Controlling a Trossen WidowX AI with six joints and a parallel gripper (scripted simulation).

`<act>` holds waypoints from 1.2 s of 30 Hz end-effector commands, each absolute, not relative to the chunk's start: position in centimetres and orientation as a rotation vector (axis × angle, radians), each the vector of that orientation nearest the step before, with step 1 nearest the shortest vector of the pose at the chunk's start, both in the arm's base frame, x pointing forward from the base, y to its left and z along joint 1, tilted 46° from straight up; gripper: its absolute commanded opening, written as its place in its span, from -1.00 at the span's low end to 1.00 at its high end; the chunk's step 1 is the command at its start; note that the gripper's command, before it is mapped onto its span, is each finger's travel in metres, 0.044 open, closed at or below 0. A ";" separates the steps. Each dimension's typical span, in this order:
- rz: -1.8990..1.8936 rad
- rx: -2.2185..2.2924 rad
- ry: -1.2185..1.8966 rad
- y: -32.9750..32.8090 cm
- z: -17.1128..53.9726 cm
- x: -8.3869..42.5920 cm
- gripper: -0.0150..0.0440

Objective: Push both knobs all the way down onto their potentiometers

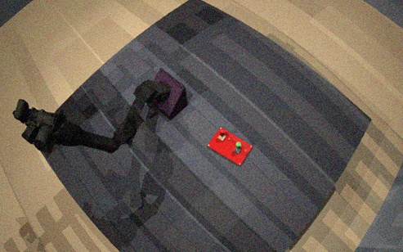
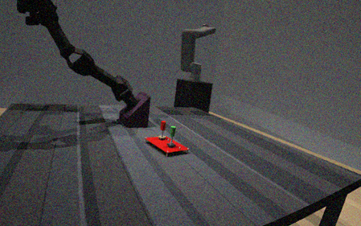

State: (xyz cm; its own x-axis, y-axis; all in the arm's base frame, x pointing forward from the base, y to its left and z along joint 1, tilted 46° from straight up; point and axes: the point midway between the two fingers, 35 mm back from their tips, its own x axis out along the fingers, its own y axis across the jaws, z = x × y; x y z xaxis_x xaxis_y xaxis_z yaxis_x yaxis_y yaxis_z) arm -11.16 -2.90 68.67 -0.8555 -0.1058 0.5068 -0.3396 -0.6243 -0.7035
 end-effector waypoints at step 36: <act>2.242 -0.072 -0.268 26.4 55.7 -14.7 -0.49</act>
State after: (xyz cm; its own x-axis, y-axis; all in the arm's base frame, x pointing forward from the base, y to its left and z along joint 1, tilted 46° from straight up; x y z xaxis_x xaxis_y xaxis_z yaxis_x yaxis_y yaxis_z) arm -15.66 23.97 57.38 -0.6895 0.7180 0.0956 -0.7120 -0.6476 -0.2716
